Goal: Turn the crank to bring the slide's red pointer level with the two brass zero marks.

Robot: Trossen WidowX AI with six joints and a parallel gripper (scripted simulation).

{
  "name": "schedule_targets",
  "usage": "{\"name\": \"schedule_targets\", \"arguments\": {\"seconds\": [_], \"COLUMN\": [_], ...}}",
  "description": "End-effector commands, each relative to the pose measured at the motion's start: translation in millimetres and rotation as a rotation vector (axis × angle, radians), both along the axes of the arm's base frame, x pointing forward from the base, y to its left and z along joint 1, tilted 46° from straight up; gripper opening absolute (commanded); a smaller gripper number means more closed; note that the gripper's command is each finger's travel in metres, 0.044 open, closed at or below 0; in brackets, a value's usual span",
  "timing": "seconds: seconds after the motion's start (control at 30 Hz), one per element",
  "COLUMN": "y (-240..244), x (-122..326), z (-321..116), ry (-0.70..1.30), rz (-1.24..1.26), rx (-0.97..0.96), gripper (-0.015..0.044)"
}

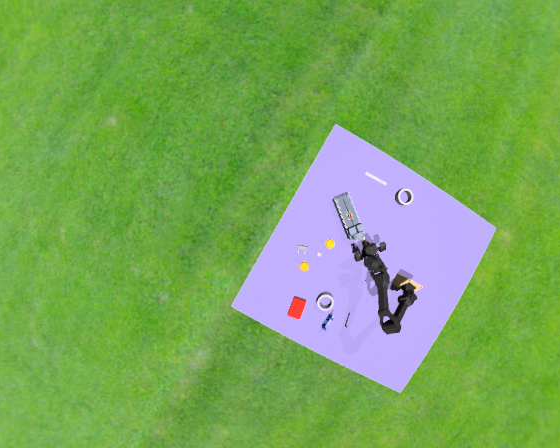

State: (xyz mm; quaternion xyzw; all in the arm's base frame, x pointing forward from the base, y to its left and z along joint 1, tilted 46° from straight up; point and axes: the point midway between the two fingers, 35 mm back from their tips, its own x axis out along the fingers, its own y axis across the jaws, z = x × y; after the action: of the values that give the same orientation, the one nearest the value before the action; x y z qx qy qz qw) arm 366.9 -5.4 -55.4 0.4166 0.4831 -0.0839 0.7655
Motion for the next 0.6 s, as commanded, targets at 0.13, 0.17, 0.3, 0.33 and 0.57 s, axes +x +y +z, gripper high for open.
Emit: {"name": "schedule_targets", "arguments": {"seconds": [0.13,0.17,0.3,0.33,0.57], "y": [2.1,2.3,3.0,3.2,4.3], "x": [5.3,5.5,6.3,6.5,7.6], "z": [9.5,9.7,10.7,11.0,12.3], "ry": [-0.019,-0.019,-0.019,-0.019,-0.019], "rz": [0.000,0.000,0.000,0.000,0.000], "rx": [0.003,0.003,0.003,0.003,0.003], "gripper": [0.0000,0.0000,0.0000,0.0000,0.0000]}}
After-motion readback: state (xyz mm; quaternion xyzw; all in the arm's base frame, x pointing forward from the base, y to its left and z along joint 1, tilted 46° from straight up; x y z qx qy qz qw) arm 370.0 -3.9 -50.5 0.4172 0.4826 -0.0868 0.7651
